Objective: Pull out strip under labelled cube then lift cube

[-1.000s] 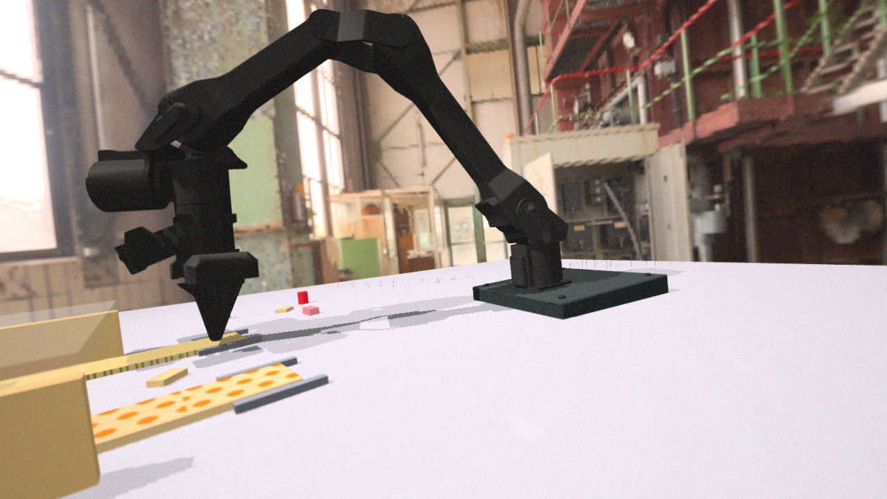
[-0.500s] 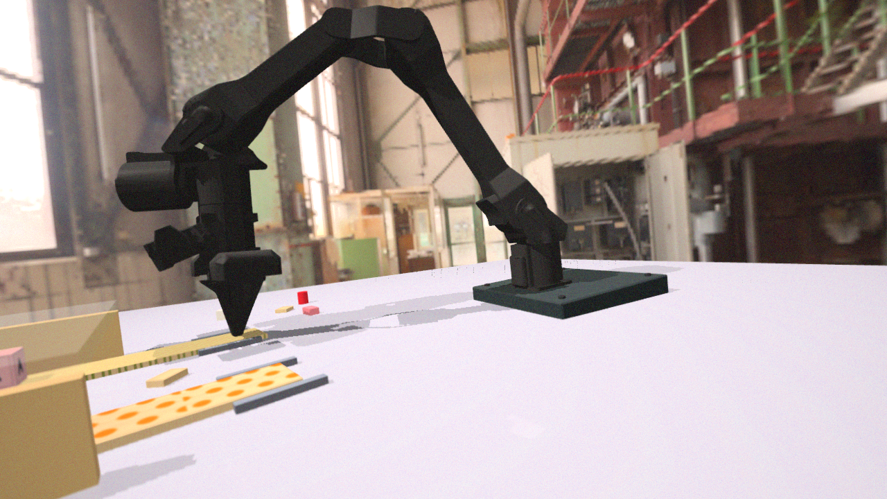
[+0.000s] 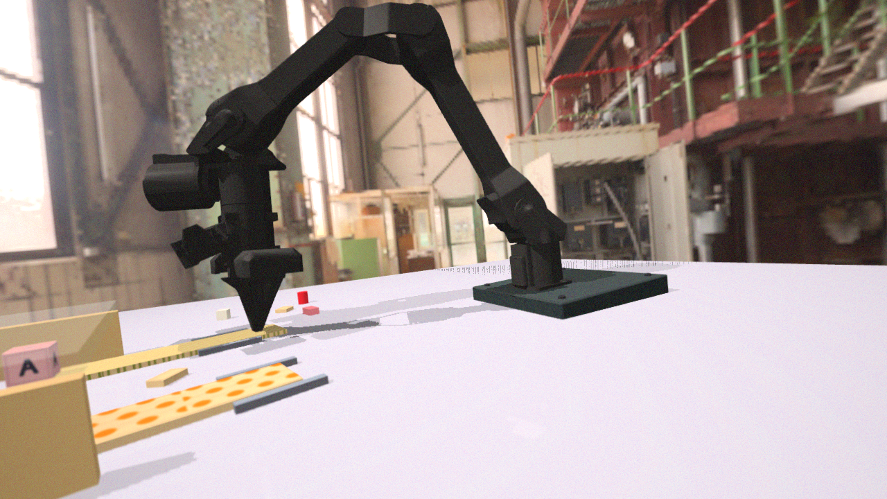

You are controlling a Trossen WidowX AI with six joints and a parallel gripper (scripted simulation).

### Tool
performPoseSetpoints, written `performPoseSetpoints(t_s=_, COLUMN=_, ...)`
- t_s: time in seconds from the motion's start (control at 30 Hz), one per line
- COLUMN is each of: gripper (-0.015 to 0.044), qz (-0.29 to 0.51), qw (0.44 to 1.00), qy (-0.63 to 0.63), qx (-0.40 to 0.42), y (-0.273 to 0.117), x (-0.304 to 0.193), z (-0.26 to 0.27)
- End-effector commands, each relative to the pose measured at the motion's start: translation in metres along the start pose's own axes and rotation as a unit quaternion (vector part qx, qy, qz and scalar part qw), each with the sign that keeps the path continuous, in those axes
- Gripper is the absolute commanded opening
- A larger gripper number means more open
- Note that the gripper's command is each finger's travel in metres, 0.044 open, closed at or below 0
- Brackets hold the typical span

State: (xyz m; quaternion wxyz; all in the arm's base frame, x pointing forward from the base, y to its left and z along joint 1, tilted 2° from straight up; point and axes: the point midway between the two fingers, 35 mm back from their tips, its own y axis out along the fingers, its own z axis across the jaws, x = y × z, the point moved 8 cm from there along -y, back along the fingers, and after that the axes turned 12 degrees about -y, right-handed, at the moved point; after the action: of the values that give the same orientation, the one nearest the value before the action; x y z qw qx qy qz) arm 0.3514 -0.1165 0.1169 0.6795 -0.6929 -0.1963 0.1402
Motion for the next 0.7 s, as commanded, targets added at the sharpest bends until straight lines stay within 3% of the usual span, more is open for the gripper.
performPoseSetpoints(t_s=0.0, gripper=0.0, qz=0.008, qw=1.0, qy=0.001, qx=0.004, y=0.004, x=-0.011, z=0.002)
performPoseSetpoints(t_s=0.67, gripper=0.0, qz=0.01, qw=1.0, qy=0.001, qx=0.004, y=0.004, x=-0.041, z=0.01)
